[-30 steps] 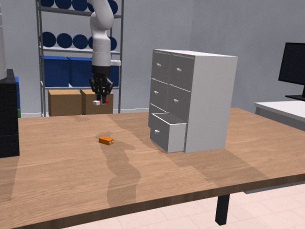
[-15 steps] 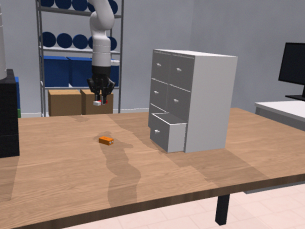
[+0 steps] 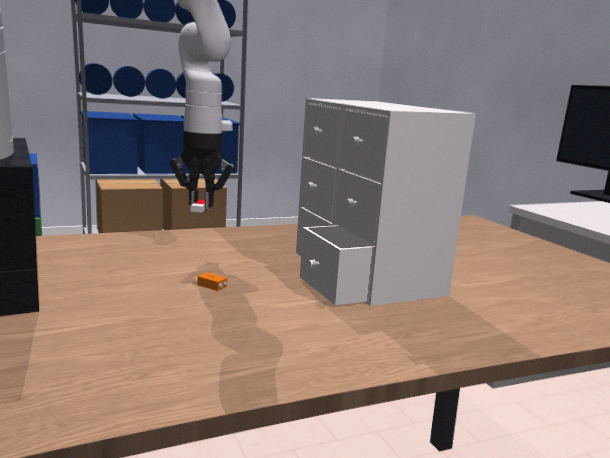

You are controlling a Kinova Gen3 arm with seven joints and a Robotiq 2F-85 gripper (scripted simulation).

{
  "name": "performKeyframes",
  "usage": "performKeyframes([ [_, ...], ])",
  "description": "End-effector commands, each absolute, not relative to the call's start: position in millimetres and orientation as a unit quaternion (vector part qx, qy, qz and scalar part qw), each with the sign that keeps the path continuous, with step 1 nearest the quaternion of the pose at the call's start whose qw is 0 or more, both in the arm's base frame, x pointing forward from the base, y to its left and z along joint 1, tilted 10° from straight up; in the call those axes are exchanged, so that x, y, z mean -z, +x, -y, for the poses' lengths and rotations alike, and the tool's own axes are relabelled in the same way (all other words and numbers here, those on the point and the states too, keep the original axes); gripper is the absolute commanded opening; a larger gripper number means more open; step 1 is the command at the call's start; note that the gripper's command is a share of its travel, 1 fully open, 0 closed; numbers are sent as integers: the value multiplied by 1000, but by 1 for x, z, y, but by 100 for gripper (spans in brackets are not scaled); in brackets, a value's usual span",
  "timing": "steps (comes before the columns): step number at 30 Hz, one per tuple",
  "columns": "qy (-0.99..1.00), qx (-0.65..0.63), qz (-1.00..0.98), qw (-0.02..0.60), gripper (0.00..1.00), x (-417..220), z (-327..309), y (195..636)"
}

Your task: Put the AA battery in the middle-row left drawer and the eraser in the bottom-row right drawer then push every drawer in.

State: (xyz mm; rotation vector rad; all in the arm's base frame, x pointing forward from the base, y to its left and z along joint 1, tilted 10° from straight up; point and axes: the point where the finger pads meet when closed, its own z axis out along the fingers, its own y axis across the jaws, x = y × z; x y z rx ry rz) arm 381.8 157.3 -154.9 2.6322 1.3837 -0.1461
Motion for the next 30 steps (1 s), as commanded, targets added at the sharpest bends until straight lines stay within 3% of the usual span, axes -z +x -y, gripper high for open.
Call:
performKeyframes([
  [1, 868, 51, -487, 79, 19, 154, -156, 383],
  [30, 569, 81, -817, 48, 19, 154, -152, 387],
])
